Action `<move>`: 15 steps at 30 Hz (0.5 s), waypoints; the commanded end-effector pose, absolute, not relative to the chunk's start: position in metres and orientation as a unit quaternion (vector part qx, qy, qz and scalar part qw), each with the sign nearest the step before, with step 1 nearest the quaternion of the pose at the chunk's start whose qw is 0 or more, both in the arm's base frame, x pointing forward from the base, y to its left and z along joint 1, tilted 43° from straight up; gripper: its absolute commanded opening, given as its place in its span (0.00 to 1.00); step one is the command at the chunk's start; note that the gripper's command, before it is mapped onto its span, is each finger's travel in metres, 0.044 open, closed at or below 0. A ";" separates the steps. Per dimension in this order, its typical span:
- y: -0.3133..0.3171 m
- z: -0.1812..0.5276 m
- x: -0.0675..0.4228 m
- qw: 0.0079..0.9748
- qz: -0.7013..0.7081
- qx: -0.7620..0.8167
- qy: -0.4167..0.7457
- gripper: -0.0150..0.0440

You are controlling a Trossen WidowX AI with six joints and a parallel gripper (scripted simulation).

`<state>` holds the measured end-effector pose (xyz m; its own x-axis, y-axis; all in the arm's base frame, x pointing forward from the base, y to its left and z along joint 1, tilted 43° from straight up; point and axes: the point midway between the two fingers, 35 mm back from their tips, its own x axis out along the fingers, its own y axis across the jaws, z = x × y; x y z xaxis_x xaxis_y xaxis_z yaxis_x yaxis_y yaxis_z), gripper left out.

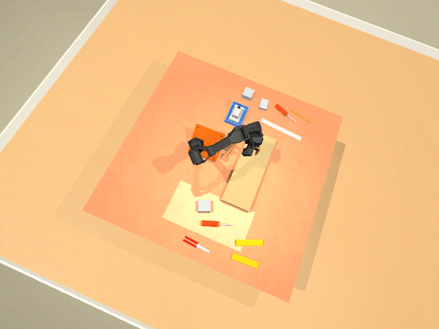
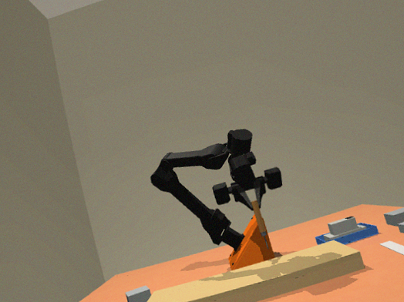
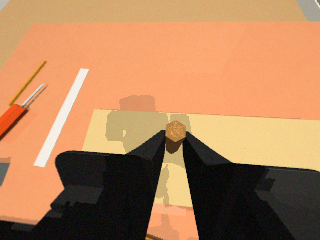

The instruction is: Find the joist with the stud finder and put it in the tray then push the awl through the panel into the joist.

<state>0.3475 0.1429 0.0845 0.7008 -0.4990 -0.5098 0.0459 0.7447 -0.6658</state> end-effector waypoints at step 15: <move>0.135 0.075 0.347 0.864 -0.157 -0.323 0.354 0.25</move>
<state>0.3479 0.1362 0.0776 0.7011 -0.5019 -0.5065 0.0484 0.7422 -0.6684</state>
